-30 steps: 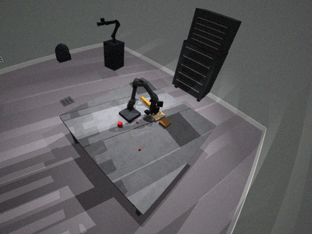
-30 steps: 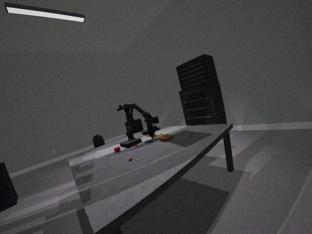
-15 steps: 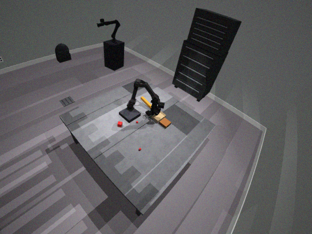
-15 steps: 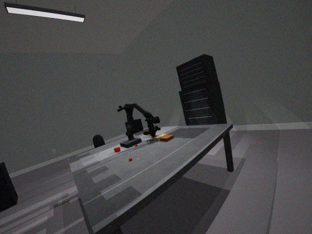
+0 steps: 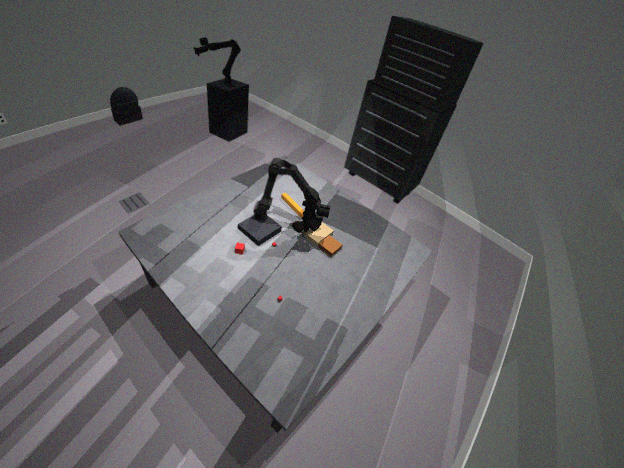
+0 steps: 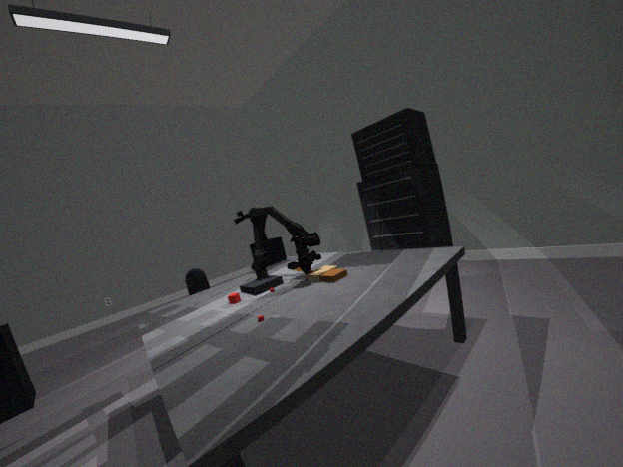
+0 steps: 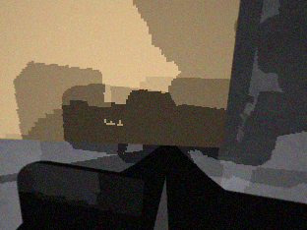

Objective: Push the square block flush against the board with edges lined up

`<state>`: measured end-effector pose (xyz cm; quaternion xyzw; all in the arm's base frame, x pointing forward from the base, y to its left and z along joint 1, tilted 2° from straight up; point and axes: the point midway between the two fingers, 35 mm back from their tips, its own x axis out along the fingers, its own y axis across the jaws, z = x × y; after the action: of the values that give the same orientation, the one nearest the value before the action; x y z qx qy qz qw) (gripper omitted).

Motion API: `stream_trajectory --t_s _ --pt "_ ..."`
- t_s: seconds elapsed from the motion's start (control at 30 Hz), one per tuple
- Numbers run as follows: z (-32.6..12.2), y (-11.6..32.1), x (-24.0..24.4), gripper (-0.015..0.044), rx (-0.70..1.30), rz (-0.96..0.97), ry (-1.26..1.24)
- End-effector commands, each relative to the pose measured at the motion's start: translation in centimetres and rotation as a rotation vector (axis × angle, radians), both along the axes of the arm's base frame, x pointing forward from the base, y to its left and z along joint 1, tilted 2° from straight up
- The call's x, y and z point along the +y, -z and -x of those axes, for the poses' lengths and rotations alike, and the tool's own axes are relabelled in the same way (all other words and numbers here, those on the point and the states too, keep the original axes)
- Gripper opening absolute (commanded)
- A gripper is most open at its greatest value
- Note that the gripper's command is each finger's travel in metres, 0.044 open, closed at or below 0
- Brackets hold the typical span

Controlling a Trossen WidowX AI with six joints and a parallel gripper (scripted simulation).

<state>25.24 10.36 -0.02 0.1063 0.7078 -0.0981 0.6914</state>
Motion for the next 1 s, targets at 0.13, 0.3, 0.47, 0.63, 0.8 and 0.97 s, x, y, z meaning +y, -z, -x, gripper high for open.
stream_trajectory --t_s 0.13,0.3,0.47,0.63,0.8,0.97 --pt "1.2 -0.1 0.4 0.0 -0.004 0.0 0.004" --pt "2.0 0.0 0.7 0.0 -0.003 0.0 0.004" --pt "2.8 0.0 0.9 0.0 -0.003 0.0 0.004" --pt "3.6 0.0 1.1 0.0 -0.002 0.0 0.004" --pt "3.7 -0.2 1.1 0.0 0.003 0.003 -0.001" --pt "3.7 -5.5 0.9 0.0 -0.002 0.0 0.004"
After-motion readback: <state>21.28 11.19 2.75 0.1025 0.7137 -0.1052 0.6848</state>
